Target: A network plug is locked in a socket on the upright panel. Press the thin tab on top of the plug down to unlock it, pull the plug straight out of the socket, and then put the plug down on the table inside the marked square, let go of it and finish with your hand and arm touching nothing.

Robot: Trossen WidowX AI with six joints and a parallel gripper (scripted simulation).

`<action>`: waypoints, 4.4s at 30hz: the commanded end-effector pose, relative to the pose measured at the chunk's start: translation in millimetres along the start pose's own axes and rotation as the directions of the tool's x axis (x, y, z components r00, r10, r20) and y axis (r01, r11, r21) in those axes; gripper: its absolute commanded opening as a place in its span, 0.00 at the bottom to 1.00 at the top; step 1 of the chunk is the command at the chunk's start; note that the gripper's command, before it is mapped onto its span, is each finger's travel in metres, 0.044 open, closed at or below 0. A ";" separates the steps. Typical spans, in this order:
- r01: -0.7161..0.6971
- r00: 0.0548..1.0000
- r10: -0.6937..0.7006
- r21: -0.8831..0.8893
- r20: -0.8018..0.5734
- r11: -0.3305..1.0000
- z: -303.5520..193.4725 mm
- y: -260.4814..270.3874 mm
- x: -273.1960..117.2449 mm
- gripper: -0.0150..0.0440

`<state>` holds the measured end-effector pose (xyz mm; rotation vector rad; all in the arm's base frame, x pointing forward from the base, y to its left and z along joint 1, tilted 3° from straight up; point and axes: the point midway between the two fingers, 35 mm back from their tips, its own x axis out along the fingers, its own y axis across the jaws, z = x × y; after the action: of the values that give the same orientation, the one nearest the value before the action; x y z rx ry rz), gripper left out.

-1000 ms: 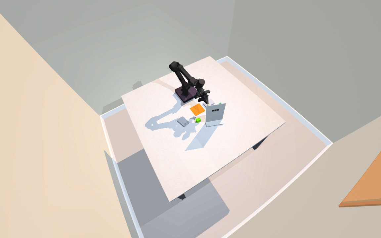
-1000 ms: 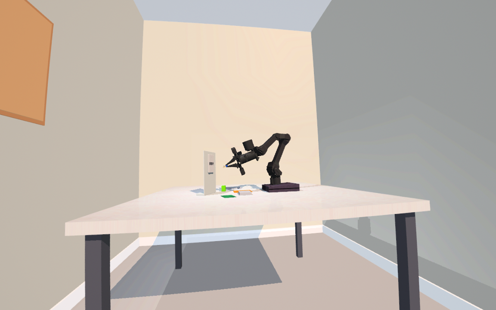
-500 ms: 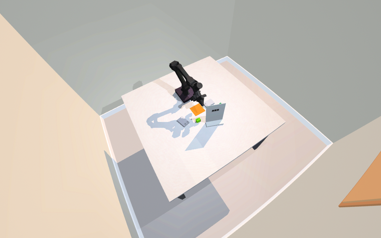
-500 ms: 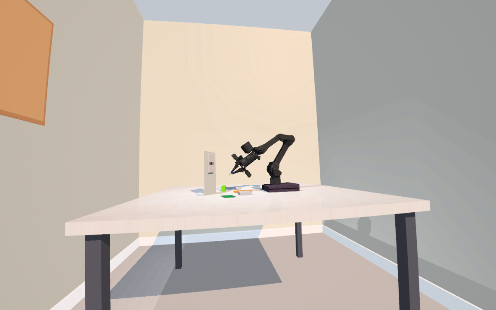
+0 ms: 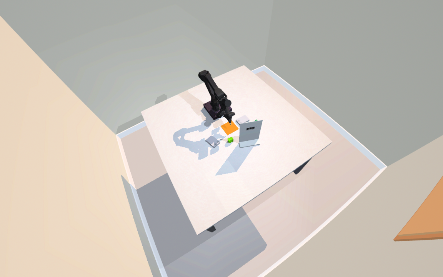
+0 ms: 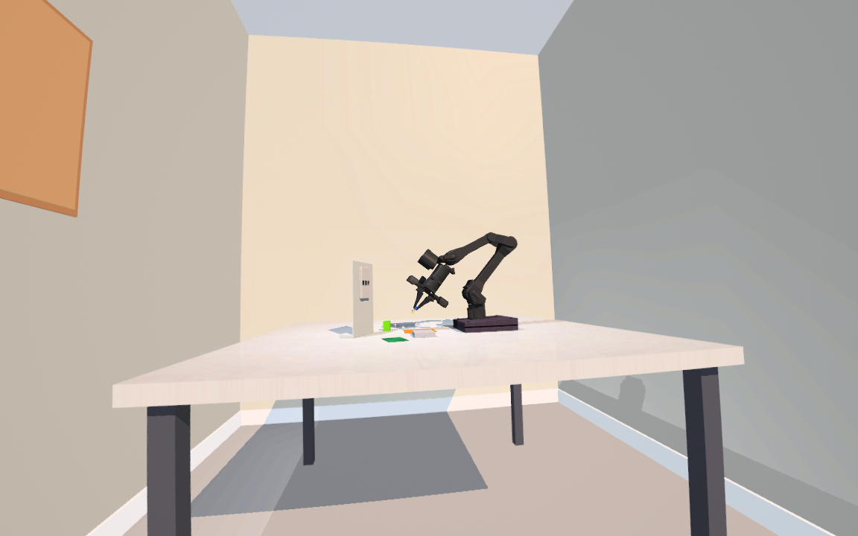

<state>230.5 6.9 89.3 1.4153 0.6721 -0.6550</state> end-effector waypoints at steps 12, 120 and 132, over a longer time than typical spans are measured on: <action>0.044 0.999 -0.043 0.026 -0.018 0.999 0.7 -14.7 6.2 0.25; 0.043 0.999 -0.043 0.028 -0.017 0.999 0.1 -44.4 26.1 0.52; 0.044 0.999 -0.043 0.028 -0.017 0.999 0.2 -39.3 17.8 0.52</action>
<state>211.9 4.9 45.1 1.4341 0.7155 -0.6879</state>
